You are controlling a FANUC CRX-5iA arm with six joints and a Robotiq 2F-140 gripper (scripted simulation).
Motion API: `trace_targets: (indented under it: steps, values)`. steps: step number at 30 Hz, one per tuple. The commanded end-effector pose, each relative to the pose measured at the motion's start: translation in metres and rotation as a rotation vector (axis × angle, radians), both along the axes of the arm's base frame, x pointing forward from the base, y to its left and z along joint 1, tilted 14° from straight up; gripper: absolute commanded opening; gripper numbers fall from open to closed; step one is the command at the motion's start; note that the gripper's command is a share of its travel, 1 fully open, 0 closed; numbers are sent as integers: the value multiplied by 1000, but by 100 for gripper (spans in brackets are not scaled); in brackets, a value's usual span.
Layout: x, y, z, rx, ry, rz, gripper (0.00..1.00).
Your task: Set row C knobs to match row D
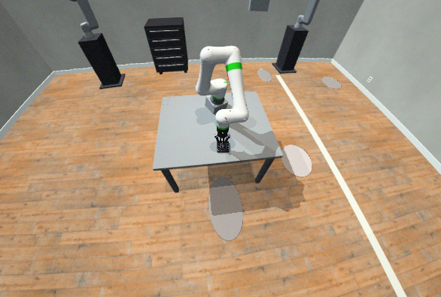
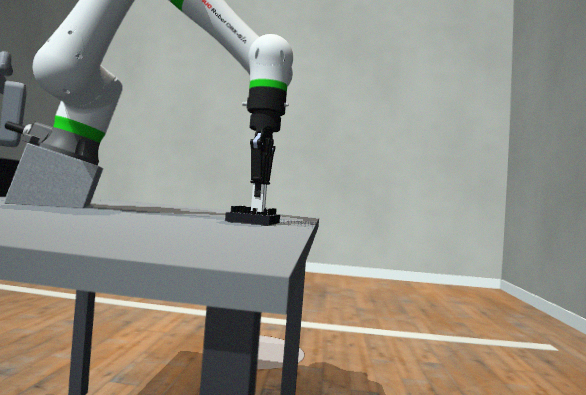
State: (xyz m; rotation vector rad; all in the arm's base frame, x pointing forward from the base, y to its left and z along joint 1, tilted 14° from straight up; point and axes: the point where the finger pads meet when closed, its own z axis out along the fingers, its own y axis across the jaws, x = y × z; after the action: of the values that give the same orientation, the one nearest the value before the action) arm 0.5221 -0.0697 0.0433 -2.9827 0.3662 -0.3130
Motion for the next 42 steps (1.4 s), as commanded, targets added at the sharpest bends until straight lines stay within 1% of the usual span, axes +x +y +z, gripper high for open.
trace_targets:
  steps: [1,10,24,25,42]
  values:
    - [0,0,0,15,8,-89,5]
    - [0,0,0,33,15,-168,5]
    - [0,0,0,33,16,-172,5]
    - [0,0,0,33,16,-172,12]
    - [0,0,0,33,16,-172,12]
